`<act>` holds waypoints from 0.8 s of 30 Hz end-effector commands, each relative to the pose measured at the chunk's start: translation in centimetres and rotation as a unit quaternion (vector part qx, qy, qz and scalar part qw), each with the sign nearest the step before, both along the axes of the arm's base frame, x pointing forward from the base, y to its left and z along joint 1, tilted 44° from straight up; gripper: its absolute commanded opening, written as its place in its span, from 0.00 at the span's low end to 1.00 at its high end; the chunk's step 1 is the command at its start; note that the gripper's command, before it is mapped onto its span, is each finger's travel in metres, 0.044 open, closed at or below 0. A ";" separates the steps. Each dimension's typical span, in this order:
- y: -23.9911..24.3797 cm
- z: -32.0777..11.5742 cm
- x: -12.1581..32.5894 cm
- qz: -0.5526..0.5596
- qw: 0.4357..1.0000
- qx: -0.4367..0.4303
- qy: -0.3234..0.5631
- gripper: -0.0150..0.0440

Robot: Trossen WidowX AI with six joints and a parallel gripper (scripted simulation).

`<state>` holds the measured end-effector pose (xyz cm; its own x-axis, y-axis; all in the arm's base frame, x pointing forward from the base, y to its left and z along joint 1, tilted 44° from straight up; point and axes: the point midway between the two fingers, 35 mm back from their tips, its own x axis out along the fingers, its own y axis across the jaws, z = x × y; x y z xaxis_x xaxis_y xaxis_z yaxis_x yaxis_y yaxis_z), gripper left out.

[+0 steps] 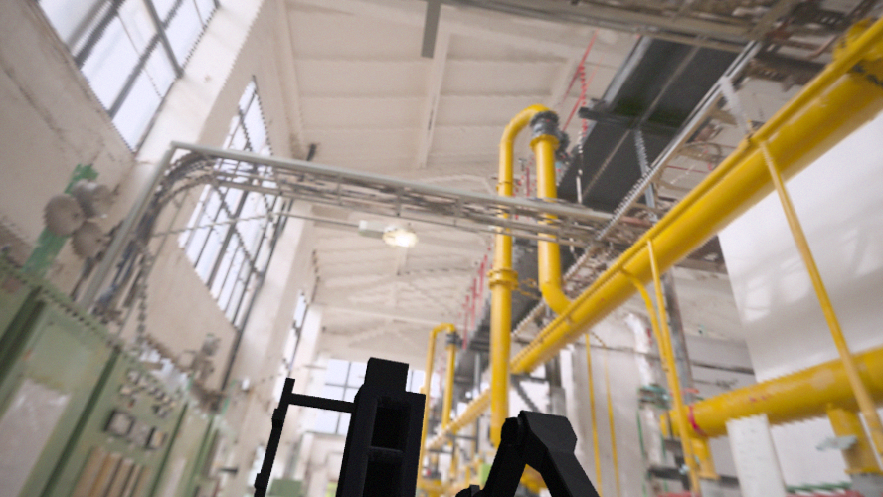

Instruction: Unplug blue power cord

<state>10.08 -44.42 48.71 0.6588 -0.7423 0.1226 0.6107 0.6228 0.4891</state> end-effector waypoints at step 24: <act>13.0 -9.5 27.4 0.229 0.963 0.025 0.142 0.53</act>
<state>34.44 -34.08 41.27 0.9016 -0.4247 -0.0827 0.4206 0.8156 0.3974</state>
